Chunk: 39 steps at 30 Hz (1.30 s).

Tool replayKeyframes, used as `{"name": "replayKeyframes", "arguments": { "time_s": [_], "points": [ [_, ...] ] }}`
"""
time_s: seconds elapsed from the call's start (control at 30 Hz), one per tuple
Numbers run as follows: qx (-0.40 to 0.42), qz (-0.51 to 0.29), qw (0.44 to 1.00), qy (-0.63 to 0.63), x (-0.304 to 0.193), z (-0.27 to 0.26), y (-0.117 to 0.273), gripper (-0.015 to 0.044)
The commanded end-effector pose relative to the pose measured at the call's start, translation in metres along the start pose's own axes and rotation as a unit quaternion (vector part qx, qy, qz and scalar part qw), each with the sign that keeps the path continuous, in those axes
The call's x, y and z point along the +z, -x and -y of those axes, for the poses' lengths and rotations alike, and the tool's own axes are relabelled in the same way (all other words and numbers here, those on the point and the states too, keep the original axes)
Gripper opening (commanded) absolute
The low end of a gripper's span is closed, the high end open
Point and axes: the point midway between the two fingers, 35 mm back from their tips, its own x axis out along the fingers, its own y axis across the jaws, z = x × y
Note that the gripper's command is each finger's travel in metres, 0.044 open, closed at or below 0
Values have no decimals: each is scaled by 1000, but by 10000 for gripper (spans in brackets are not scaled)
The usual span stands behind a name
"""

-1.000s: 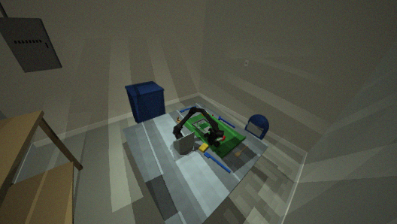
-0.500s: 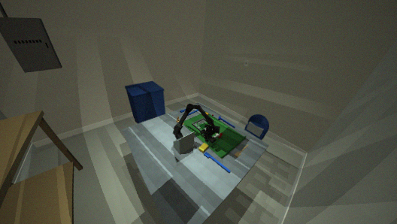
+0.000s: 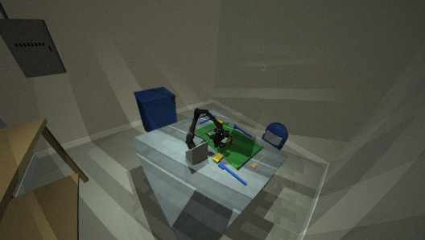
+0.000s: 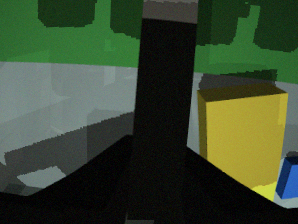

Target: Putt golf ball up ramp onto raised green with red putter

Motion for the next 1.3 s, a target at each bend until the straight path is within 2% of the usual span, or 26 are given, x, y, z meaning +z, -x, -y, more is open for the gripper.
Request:
{"name": "replayKeyframes", "arguments": {
  "time_s": [0.0, 0.17, 0.23, 1.27],
  "points": [
    [-6, 6, 1000, 3, 2, 1, 24, 0],
    [-6, 6, 1000, 3, 1, 0, 47, 0],
    [-5, 7, 1000, 2, 2, 1, 38, 0],
    [-5, 7, 1000, 2, 2, 1, 38, 0]
  ]
}}
